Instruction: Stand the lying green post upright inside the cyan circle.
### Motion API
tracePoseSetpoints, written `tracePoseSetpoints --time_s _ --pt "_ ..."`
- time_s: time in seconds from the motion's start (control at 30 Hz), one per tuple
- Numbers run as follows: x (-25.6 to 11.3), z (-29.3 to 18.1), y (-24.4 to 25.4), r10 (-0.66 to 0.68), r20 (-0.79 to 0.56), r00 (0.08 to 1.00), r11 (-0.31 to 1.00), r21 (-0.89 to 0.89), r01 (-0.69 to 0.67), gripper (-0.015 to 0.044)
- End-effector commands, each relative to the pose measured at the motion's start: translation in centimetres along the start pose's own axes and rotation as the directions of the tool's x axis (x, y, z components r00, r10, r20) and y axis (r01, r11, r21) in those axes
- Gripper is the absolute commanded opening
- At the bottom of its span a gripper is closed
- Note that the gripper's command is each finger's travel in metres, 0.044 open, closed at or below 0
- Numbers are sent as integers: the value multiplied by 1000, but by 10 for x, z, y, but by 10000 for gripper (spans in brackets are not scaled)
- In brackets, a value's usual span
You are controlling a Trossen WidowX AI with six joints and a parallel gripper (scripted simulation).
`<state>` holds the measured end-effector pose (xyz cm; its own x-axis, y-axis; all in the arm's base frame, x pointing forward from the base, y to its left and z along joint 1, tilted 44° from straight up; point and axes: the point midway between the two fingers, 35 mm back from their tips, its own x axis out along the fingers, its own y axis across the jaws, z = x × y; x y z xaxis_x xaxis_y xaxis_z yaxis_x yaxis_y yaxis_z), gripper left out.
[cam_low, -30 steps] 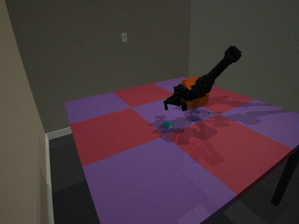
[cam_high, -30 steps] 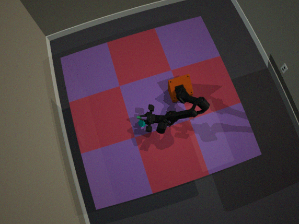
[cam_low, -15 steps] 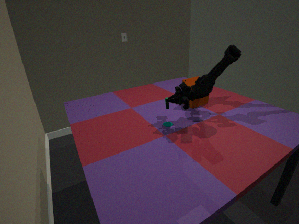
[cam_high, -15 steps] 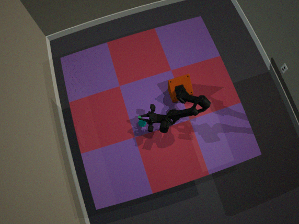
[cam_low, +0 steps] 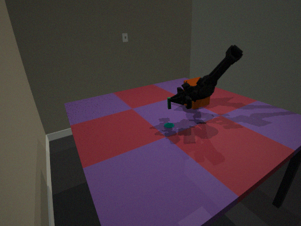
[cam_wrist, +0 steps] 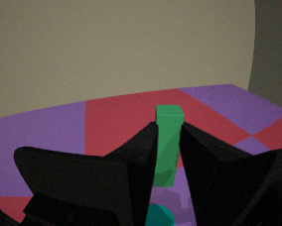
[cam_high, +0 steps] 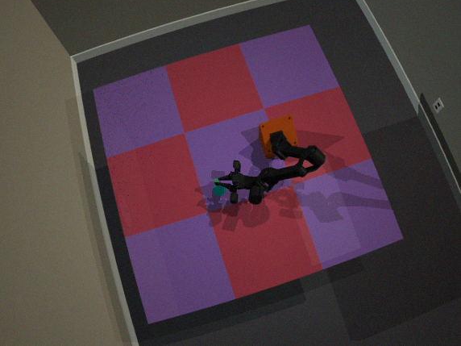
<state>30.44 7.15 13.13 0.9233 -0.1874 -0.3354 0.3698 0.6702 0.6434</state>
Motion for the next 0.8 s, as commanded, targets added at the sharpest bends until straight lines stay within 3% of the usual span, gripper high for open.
tracePoseSetpoints --time_s 0.0,0.33,0.77 --pt "-1 3 1 3 11 1000 1000 10 -3 23" --pt "-1 1 1 3 10 1000 1000 11 -3 23" --pt "5 -37 4 -2 1 1000 1000 14 2 23"
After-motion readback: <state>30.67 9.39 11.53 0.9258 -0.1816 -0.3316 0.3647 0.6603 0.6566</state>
